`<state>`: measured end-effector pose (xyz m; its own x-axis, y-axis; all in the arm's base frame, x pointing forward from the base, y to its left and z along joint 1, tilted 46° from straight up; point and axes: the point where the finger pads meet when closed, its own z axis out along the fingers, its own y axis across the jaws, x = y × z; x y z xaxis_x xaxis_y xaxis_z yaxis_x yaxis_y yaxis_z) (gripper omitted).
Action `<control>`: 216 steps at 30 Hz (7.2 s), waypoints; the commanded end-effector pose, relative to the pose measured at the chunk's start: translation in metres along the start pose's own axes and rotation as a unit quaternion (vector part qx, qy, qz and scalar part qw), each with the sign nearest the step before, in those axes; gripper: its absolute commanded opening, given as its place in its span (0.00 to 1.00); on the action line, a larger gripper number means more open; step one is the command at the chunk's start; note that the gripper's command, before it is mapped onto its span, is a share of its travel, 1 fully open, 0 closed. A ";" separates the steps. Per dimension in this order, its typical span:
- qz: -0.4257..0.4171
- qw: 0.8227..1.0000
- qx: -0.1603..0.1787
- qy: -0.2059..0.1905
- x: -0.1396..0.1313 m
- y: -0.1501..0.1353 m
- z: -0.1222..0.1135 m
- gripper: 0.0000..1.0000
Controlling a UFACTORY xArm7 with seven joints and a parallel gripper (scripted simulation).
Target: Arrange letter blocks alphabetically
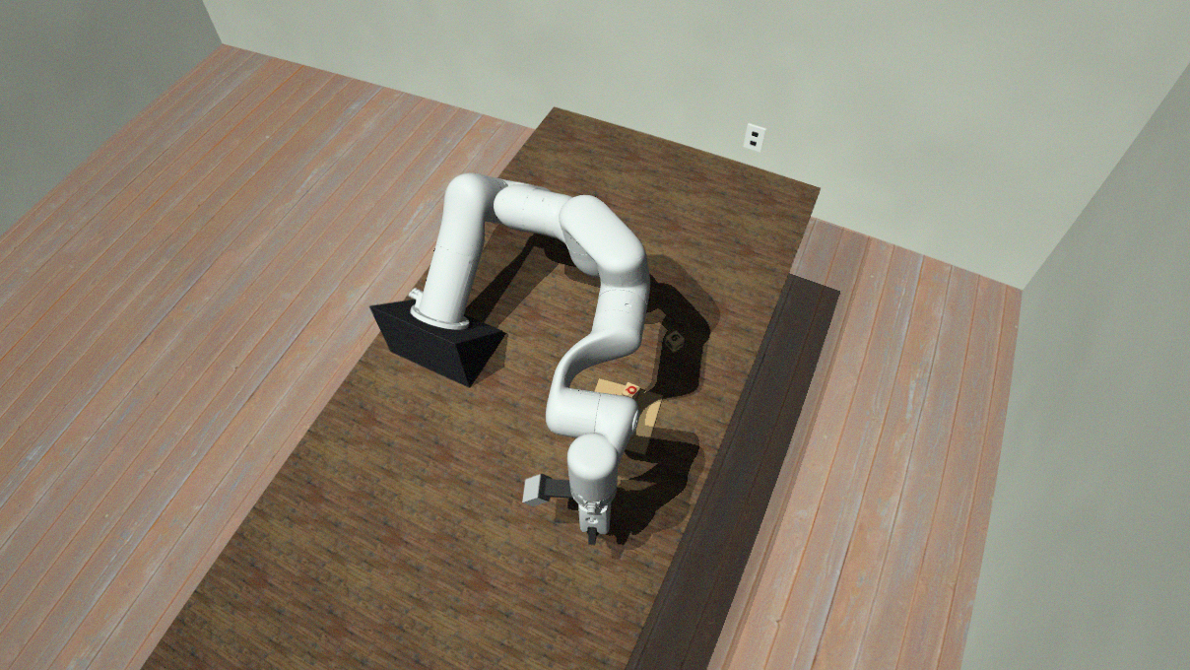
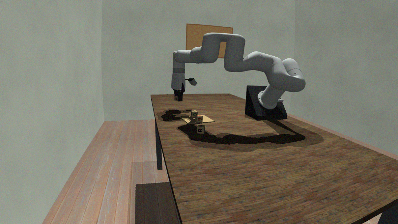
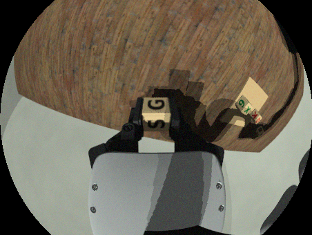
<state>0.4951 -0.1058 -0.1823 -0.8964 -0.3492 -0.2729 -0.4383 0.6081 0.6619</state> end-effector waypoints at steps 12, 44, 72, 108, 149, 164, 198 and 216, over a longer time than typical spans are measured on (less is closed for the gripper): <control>0.000 1.000 -0.001 0.000 0.000 0.000 -0.045 0.27; -0.375 0.926 0.026 0.016 -0.051 0.148 -0.070 0.27; -0.562 0.827 -0.001 0.000 -0.039 0.245 -0.050 0.27; -0.562 0.827 -0.001 0.000 -0.039 0.246 0.045 0.27; -0.562 0.827 -0.001 0.000 -0.039 0.246 0.046 0.27; -0.562 0.827 -0.001 0.000 -0.038 0.245 0.046 0.27; -0.562 0.827 -0.001 0.000 -0.038 0.245 0.049 0.27; -0.562 0.827 -0.001 0.000 -0.038 0.245 0.050 0.27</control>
<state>0.4176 0.0942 -0.0457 0.0780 -0.6914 -0.7183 -0.9945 -0.1048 -0.0071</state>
